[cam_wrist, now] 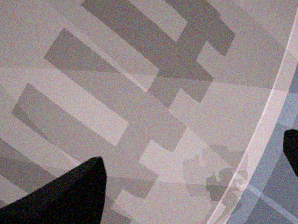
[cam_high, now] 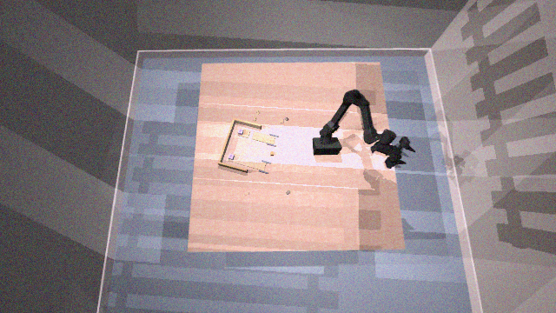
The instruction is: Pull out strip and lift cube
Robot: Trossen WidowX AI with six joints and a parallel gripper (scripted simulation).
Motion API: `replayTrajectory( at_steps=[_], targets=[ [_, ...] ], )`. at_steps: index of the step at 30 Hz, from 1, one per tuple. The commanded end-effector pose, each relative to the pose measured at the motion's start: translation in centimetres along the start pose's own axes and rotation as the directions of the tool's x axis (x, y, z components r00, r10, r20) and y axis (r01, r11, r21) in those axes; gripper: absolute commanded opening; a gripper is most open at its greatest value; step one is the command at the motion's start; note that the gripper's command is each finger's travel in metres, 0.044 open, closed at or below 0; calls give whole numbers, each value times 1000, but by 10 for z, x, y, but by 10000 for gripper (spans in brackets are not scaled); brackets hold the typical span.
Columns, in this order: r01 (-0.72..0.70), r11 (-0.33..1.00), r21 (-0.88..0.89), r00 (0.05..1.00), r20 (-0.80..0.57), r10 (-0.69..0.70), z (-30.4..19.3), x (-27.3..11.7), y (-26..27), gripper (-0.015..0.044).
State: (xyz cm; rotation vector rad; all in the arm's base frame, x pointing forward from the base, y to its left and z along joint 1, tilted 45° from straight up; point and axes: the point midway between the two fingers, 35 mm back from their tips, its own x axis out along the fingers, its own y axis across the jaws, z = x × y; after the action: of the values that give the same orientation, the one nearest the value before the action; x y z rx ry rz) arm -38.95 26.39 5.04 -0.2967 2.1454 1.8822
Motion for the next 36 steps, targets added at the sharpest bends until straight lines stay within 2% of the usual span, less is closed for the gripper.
replayTrajectory(
  at_steps=[1, 5, 10, 15, 20, 24, 28, 36],
  targets=[
    [39, 999, -28, 985, 172, -33, 43, -31, -8, 400],
    [105, 994, -44, 924, 373, -81, 93, -77, -19, 400],
    [234, 972, -39, 792, 587, -167, 140, -142, -39, 400],
    [392, 920, 17, 608, 745, -274, 173, -212, -66, 400],
    [530, 835, 147, 375, 842, -387, 191, -294, -93, 400],
    [612, 737, 288, 171, 861, -479, 191, -361, -115, 400],
    [657, 609, 444, -31, 824, -566, 177, -428, -137, 400],
    [628, 271, 729, -386, 595, -705, 115, -545, -176, 400]
  ],
)
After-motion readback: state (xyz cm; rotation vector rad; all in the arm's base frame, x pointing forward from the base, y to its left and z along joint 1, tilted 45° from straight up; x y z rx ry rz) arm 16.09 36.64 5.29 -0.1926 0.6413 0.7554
